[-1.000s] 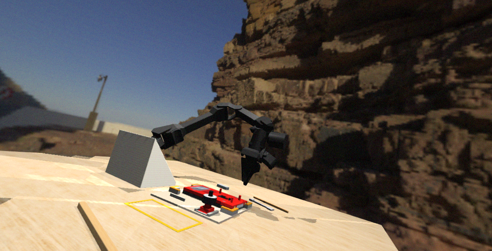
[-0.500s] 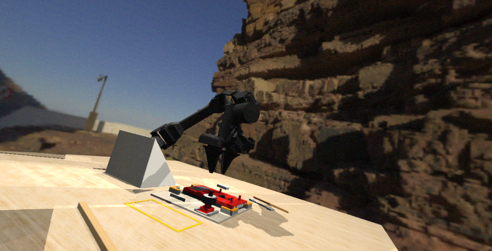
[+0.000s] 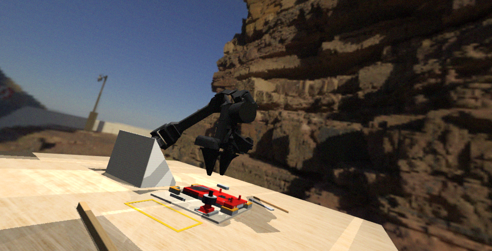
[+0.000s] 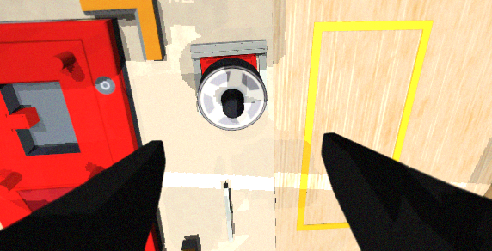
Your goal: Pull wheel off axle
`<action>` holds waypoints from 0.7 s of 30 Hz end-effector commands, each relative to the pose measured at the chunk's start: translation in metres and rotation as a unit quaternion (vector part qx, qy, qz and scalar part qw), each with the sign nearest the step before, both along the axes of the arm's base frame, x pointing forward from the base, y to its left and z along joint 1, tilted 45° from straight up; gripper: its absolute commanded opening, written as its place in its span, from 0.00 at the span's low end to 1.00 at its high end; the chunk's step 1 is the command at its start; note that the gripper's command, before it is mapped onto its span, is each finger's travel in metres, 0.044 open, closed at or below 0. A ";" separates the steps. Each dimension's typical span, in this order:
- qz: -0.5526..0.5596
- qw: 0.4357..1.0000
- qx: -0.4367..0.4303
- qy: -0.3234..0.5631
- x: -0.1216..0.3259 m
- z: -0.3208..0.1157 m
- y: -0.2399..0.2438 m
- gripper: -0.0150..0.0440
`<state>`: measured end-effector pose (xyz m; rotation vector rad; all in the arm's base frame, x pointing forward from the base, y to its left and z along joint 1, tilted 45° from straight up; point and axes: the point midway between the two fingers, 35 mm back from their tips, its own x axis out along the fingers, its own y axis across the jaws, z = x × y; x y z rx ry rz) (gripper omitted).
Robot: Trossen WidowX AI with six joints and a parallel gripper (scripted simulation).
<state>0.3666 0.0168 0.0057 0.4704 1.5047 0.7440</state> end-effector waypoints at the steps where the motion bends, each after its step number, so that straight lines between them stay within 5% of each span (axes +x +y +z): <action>1: 0.001 1.000 0.002 0.006 -0.002 -0.015 0.015 0.76; 14: 0.002 1.000 0.004 0.006 -0.009 -0.047 0.050 0.76; 18: 0.005 1.000 0.003 0.005 -0.009 -0.045 0.048 0.58; 21: 0.005 1.000 0.003 0.005 -0.009 -0.045 0.048 0.55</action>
